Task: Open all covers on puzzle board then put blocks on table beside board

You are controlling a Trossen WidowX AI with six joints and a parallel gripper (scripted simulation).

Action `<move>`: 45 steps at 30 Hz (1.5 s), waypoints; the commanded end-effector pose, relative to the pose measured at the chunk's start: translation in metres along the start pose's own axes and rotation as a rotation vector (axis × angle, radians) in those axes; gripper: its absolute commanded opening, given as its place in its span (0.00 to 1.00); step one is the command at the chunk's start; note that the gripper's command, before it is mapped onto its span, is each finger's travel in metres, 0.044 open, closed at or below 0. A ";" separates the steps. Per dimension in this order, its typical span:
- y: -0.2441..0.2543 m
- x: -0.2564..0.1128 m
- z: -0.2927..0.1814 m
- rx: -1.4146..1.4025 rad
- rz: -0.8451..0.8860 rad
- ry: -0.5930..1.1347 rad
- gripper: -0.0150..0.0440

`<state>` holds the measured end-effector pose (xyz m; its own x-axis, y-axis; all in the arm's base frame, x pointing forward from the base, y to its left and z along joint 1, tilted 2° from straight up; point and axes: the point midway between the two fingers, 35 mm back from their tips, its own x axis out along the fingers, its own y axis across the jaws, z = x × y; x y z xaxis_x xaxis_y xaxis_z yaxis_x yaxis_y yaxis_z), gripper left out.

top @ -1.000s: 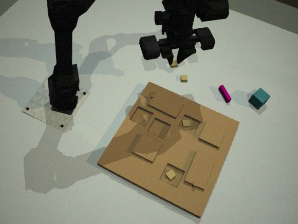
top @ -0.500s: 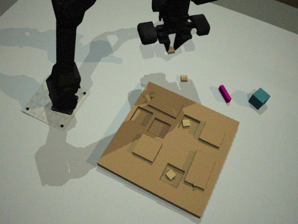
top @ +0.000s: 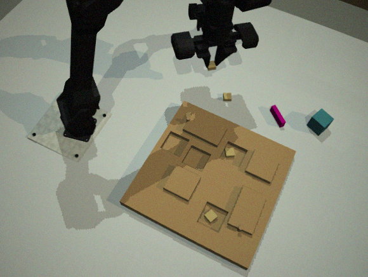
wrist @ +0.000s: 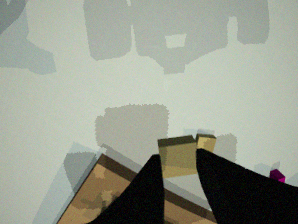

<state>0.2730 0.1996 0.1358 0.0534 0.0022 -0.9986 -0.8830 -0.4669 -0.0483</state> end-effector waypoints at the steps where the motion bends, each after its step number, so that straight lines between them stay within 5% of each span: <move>1: -0.001 0.008 0.000 0.005 0.001 0.003 0.39; 45: 0.002 0.080 -0.001 0.005 0.002 0.004 0.39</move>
<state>0.2763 0.1992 0.0625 0.0535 0.0019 -0.9986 -0.8862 -0.4607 -0.0484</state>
